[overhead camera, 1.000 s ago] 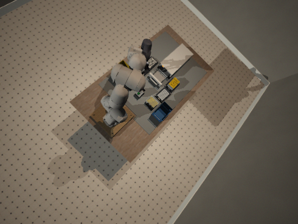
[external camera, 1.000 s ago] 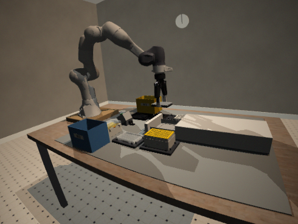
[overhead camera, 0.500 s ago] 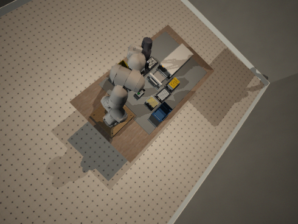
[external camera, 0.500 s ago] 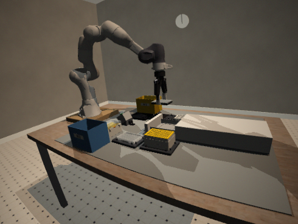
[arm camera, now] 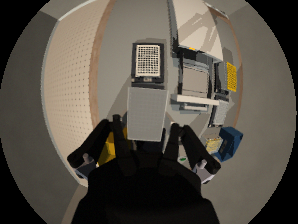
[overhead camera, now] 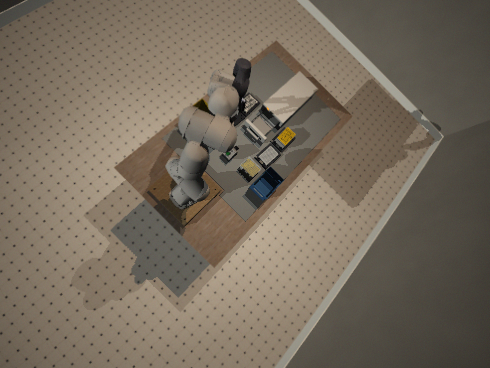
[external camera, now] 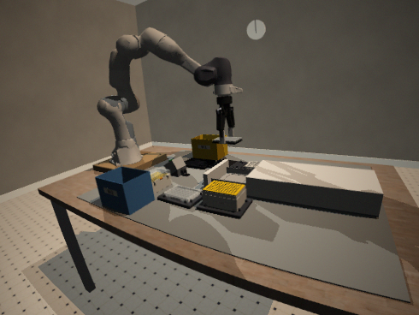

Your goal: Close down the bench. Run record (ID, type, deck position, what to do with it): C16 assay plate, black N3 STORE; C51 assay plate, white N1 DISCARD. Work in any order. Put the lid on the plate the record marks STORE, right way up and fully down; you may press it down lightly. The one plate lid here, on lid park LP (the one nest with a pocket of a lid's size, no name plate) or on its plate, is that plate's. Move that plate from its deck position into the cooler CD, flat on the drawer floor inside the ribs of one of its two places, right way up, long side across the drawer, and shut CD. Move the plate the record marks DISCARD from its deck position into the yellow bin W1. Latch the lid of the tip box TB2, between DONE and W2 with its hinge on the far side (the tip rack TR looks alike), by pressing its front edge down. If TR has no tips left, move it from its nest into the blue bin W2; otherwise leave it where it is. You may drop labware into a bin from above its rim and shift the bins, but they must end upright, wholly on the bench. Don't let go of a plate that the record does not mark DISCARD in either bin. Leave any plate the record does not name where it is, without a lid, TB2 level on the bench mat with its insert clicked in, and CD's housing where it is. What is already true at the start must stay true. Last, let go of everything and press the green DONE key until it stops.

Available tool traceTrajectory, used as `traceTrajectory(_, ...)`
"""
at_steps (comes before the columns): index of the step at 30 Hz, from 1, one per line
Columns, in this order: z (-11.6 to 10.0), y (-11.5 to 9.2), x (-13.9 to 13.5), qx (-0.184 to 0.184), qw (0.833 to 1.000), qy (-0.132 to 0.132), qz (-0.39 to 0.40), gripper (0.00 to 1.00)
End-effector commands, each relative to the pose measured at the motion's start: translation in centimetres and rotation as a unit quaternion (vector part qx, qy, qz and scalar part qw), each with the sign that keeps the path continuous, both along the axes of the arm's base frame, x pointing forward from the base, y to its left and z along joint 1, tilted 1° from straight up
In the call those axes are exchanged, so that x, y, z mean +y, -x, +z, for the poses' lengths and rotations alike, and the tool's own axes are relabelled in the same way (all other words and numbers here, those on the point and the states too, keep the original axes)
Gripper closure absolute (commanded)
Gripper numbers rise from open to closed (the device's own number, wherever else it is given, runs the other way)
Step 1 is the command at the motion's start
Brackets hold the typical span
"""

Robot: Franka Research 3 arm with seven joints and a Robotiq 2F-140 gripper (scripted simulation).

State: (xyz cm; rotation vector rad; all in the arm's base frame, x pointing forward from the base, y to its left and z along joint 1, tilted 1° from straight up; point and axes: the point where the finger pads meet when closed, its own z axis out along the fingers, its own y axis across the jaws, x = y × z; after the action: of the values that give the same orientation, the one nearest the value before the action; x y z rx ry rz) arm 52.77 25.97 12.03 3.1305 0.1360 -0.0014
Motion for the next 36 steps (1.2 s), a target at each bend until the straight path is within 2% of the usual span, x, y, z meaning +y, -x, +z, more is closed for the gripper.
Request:
traceTrajectory(1,0.6,0.1,-0.1,0.002,1.000,0.000,0.003,1.00)
traceTrajectory(13,0.8,0.1,-0.1,0.002,1.000,0.000,0.003,1.00)
traceTrajectory(22,0.8,-1.4,-1.9,0.003,0.988,0.000,0.152,1.00)
traceTrajectory(24,0.8,-1.4,-1.9,0.003,0.988,0.000,0.152,1.00)
traceTrajectory(29,0.8,-2.3,-3.0,0.004,0.972,0.000,0.234,1.00)
traceTrajectory(36,0.8,-3.4,-4.4,0.005,0.941,-0.001,0.338,1.00)
